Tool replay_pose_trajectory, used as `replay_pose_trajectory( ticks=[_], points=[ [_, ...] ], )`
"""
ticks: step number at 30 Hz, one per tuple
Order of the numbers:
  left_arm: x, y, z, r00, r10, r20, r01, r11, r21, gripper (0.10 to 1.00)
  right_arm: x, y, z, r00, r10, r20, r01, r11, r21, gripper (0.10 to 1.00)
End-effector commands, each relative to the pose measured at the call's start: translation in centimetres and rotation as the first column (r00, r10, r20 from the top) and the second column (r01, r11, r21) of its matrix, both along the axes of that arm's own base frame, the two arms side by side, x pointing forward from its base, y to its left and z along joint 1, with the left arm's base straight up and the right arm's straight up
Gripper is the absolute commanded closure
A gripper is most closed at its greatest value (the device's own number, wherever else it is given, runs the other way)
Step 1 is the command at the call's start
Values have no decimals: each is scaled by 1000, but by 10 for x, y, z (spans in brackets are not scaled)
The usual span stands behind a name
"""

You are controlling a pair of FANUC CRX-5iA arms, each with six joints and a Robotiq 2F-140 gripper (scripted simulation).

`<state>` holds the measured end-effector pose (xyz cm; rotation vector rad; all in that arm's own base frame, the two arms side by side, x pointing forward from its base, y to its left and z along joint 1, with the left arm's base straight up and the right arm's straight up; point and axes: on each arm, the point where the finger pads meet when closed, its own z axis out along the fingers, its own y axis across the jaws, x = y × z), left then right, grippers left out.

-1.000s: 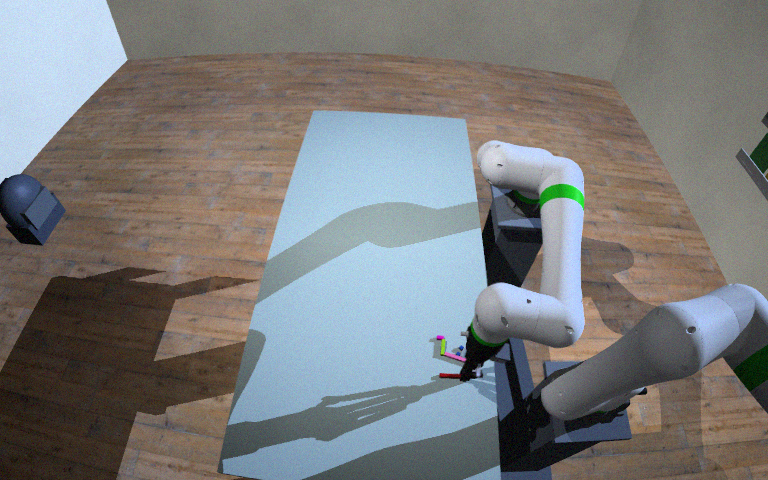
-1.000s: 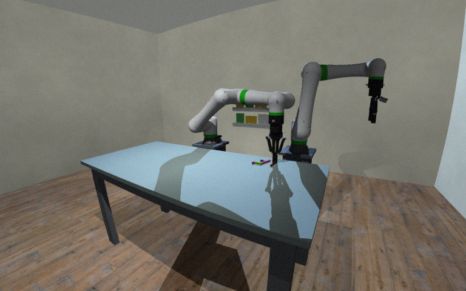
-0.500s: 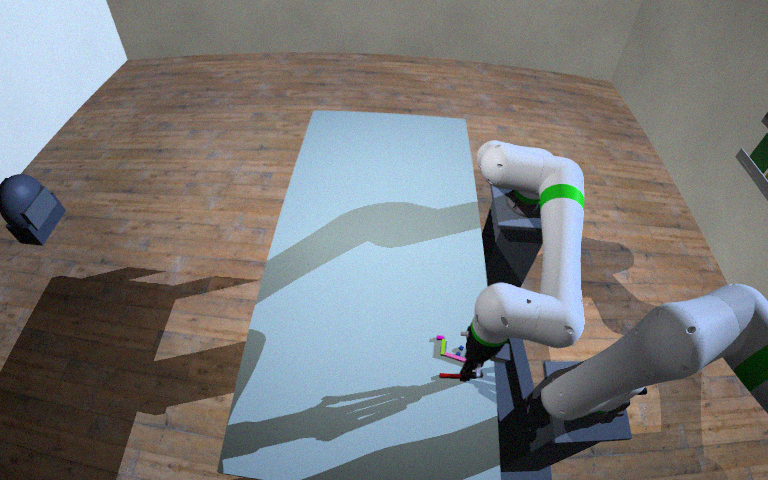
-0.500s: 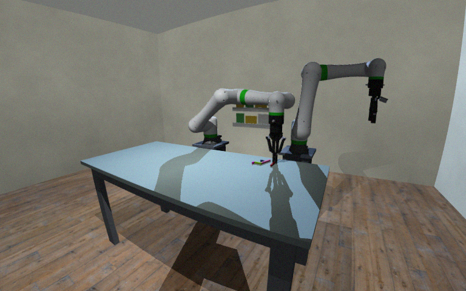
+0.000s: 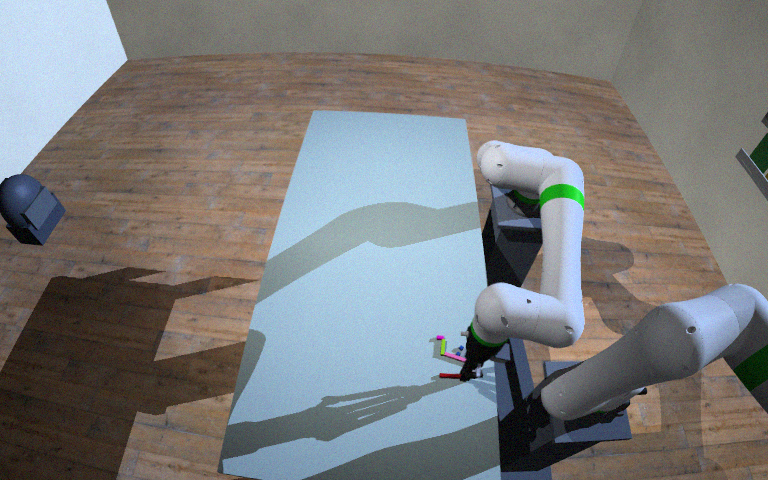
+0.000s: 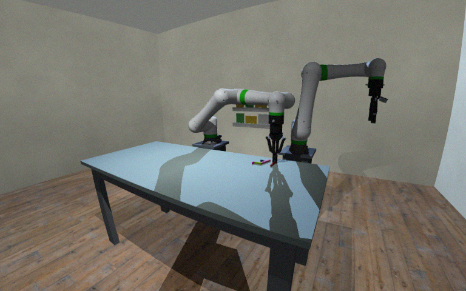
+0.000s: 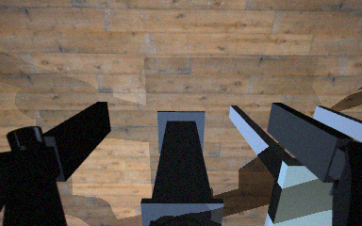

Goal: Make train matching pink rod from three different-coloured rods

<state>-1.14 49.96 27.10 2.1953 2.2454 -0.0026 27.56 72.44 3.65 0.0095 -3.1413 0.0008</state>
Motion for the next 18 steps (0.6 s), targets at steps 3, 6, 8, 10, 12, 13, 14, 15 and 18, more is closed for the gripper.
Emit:
replay_pose_trajectory(
  ticks=[3, 6, 8, 10, 12, 13, 14, 15, 18],
  points=[
    [0, 0, 1, 1000, 0, 0, 0, 1000, 2, 98, 0, 1, 2, 1000, 0, 1, 0, 1000, 2, 952],
    [0, 0, 1, 1000, 0, 0, 0, 1000, 2, 98, 0, 1, 2, 1000, 0, 1, 0, 1000, 2, 931],
    [0, 0, 1, 1000, 0, 0, 0, 1000, 2, 98, 0, 1, 2, 1000, 0, 1, 0, 1000, 2, 931],
    [0, 0, 1, 1000, 0, 0, 0, 1000, 2, 98, 0, 1, 2, 1000, 0, 1, 0, 1000, 2, 910],
    [0, 0, 1, 1000, 0, 0, 0, 1000, 2, 98, 0, 1, 2, 1000, 0, 1, 0, 1000, 2, 888],
    [0, 0, 1, 1000, 0, 0, 0, 1000, 2, 98, 0, 1, 2, 1000, 0, 1, 0, 1000, 2, 888],
    [0, 0, 1, 1000, 0, 0, 0, 1000, 2, 98, 0, 1, 2, 1000, 0, 1, 0, 1000, 2, 888],
    [0, 0, 1, 1000, 0, 0, 0, 1000, 2, 98, 0, 1, 2, 1000, 0, 1, 0, 1000, 2, 867],
    [0, 0, 1, 1000, 0, 0, 0, 1000, 2, 98, 0, 1, 2, 1000, 0, 1, 0, 1000, 2, 867]
  ],
)
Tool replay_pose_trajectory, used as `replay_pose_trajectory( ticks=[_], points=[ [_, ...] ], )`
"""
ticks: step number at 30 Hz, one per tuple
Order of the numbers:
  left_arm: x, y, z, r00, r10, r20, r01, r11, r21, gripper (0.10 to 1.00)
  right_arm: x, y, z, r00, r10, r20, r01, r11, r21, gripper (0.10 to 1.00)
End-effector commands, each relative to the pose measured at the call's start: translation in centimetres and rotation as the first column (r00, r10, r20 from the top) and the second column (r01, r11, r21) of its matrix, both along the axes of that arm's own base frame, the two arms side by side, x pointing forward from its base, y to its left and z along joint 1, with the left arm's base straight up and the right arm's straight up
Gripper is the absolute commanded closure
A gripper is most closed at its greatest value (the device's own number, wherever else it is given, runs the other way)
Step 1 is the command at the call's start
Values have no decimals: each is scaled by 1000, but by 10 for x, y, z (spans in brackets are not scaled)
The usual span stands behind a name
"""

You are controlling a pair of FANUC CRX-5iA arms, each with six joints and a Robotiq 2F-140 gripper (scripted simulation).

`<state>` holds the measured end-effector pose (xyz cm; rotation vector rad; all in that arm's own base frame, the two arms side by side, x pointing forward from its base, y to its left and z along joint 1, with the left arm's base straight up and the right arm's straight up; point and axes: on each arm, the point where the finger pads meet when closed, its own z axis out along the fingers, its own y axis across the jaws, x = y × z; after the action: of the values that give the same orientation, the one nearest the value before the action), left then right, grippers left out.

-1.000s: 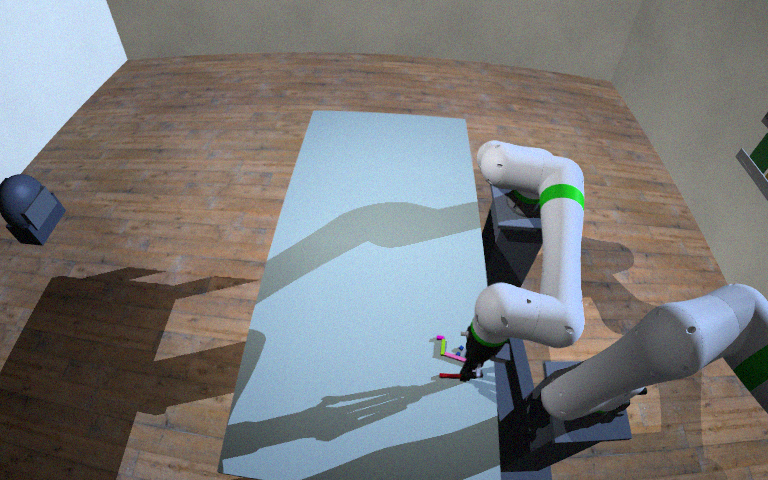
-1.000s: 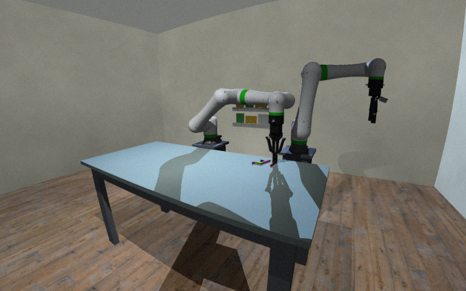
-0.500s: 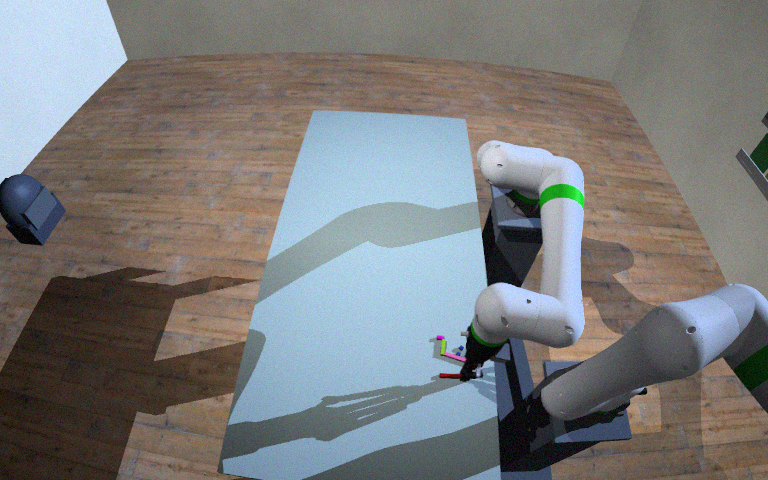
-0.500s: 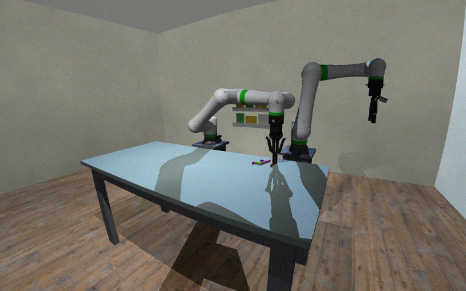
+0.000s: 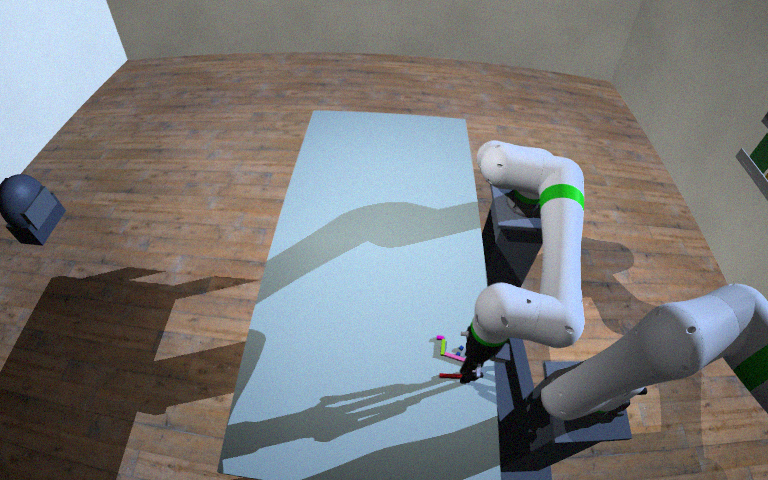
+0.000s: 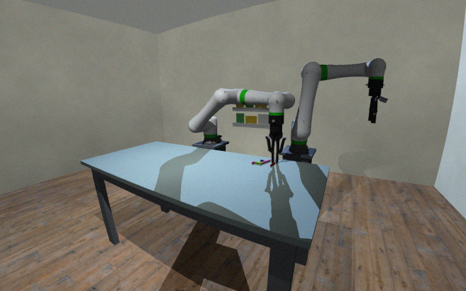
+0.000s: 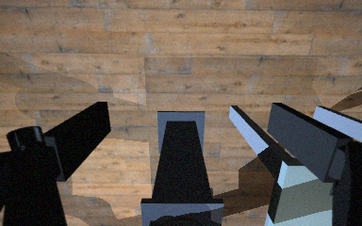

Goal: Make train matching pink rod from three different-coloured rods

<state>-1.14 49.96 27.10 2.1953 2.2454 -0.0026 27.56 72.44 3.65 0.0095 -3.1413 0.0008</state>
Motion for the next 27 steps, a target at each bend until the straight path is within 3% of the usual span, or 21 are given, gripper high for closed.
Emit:
replay_pose_trajectory(
  ticks=[1, 12, 18, 20, 27],
  points=[
    [0, 0, 1, 1000, 0, 0, 0, 1000, 2, 98, 0, 1, 2, 1000, 0, 1, 0, 1000, 2, 867],
    [0, 0, 1, 1000, 0, 0, 0, 1000, 2, 98, 0, 1, 6, 1000, 0, 1, 0, 1000, 2, 867],
    [0, 0, 1, 1000, 0, 0, 0, 1000, 2, 98, 0, 0, 32, 1000, 0, 1, 0, 1000, 2, 867],
    [0, 0, 1, 1000, 0, 0, 0, 1000, 2, 98, 0, 0, 32, 1000, 0, 1, 0, 1000, 2, 867],
    [0, 0, 1, 1000, 0, 0, 0, 1000, 2, 98, 0, 0, 70, 1000, 0, 1, 0, 1000, 2, 867]
  ],
)
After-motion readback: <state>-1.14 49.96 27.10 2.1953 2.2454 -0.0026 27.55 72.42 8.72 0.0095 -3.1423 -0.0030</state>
